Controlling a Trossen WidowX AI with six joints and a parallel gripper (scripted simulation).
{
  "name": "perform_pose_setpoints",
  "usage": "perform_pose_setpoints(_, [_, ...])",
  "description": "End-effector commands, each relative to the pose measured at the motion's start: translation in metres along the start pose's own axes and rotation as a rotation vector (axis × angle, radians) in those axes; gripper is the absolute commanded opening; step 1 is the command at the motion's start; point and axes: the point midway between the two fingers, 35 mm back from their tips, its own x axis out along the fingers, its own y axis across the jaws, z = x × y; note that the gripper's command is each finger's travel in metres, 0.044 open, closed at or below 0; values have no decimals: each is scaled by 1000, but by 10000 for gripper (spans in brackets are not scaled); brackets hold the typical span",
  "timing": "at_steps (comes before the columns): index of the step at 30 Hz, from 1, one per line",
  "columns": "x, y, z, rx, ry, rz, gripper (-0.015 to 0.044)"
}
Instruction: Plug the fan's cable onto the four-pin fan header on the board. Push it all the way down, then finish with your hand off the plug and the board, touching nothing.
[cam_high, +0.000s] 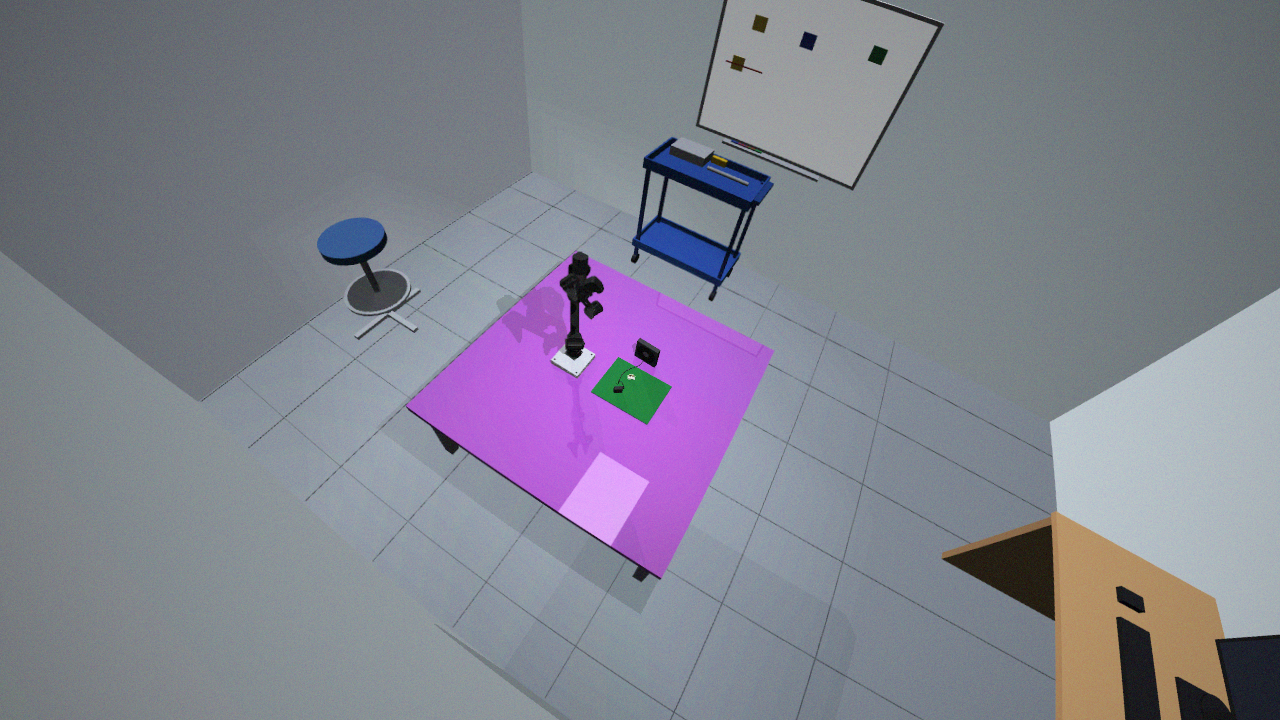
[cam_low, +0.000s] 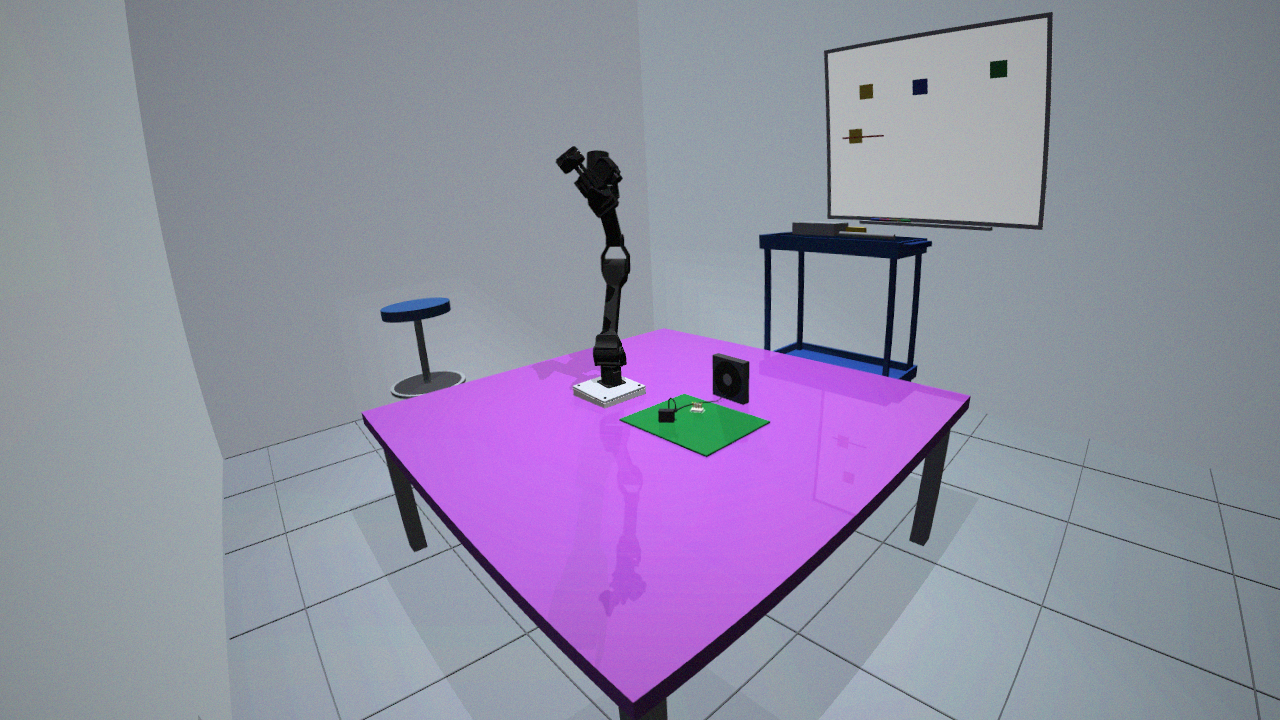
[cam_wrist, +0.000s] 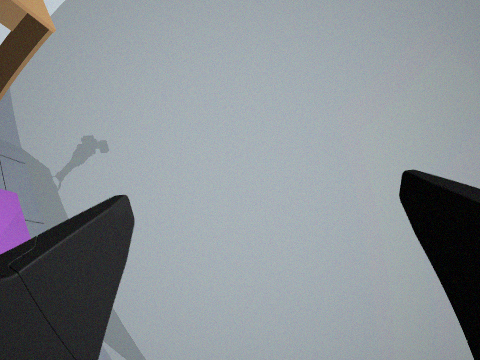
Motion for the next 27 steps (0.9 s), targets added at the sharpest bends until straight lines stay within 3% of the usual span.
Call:
perform_pose_setpoints(1, [30, 50, -19, 50, 71, 164, 440])
perform_pose_setpoints(8, [63, 159, -39, 82, 182, 510, 440])
perform_pose_setpoints(14, [61, 255, -47, 67, 279, 798, 440])
perform_pose_setpoints(20, [29, 349, -61, -57, 419, 1103, 440])
perform_pose_setpoints(27, [-37, 432, -82, -310, 593, 1430, 440])
